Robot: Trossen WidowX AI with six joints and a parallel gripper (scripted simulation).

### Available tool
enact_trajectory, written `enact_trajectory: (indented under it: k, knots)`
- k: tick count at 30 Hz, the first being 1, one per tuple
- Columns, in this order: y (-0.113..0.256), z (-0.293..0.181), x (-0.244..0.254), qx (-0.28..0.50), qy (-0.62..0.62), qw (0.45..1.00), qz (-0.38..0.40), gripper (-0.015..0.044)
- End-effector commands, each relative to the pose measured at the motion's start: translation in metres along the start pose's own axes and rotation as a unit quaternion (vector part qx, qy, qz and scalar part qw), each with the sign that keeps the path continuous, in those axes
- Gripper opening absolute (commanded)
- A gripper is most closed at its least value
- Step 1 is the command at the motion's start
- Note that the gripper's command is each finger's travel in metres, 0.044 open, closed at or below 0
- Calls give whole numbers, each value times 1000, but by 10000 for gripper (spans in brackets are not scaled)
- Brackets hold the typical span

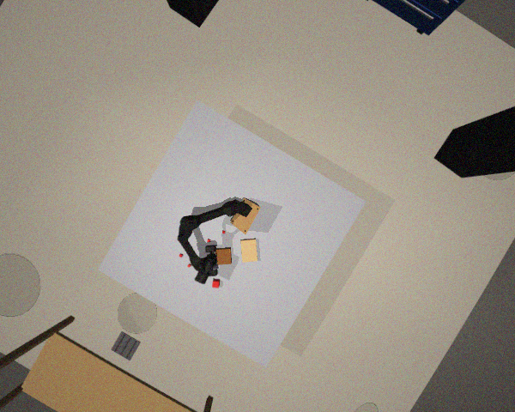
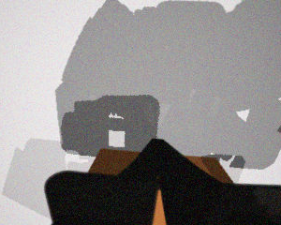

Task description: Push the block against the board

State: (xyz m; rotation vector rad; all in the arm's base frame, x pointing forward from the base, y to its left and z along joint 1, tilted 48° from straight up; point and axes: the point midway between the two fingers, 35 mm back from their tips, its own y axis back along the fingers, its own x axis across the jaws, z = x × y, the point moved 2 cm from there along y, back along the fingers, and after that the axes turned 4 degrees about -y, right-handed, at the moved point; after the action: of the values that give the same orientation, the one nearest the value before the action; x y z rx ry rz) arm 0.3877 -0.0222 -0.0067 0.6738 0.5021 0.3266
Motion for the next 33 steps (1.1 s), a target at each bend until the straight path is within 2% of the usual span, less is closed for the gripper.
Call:
enact_trajectory:
  k: [1, 33]
  knots:
    - [-2, -8, -2, 5, 3, 1000, -3, 0]
    - [-2, -35, -6, 5, 4, 1000, -3, 0]
